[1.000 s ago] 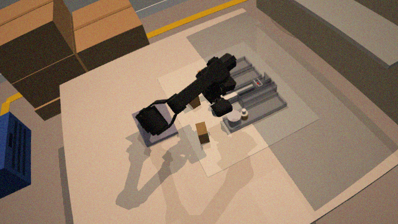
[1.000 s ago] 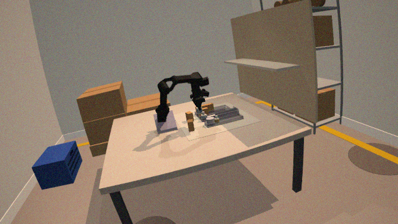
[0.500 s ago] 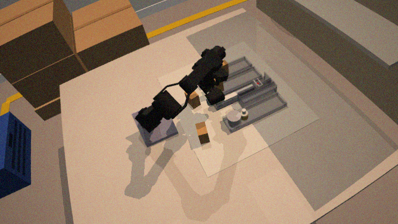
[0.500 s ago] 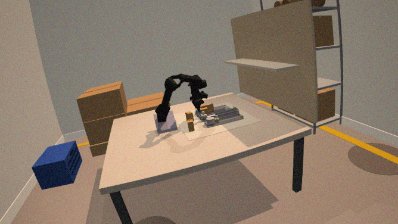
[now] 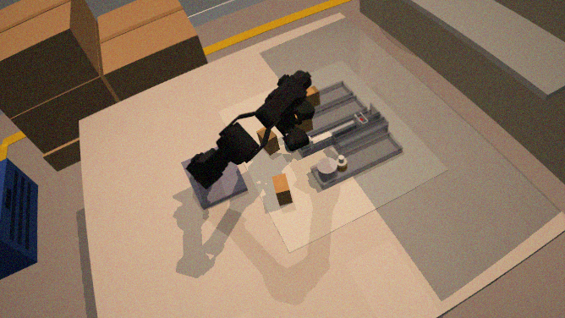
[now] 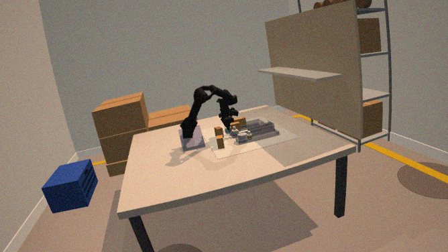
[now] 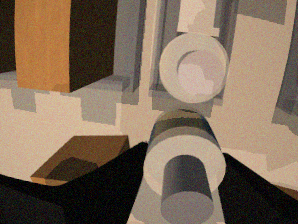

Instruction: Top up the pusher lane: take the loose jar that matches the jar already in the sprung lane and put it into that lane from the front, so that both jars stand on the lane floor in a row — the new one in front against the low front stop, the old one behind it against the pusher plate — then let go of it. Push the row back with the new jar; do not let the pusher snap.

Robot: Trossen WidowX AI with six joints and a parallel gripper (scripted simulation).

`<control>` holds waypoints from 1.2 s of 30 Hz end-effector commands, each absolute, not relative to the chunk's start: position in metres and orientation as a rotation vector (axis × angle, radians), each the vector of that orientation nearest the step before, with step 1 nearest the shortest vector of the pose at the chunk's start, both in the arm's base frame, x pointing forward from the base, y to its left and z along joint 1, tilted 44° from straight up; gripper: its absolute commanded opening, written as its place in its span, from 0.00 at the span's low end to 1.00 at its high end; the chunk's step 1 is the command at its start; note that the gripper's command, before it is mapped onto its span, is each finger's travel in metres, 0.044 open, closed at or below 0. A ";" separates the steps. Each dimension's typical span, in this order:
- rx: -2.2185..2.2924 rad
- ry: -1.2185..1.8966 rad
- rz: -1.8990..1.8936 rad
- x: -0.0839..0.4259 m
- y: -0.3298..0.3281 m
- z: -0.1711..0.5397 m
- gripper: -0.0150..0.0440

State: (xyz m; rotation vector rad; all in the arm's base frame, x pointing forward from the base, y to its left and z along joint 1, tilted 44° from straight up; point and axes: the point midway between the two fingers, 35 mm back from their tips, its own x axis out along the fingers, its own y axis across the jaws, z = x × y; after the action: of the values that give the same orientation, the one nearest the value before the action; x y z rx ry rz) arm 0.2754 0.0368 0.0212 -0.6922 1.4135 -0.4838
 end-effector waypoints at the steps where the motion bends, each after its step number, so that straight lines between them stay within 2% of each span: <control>1: -0.698 1.412 -0.483 0.276 0.034 0.018 0.25; 36: -0.698 1.412 -0.483 0.291 0.036 0.018 0.25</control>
State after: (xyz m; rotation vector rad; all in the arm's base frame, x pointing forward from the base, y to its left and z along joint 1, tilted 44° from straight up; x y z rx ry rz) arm 0.2852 0.0344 0.0168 -0.7015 1.4272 -0.4839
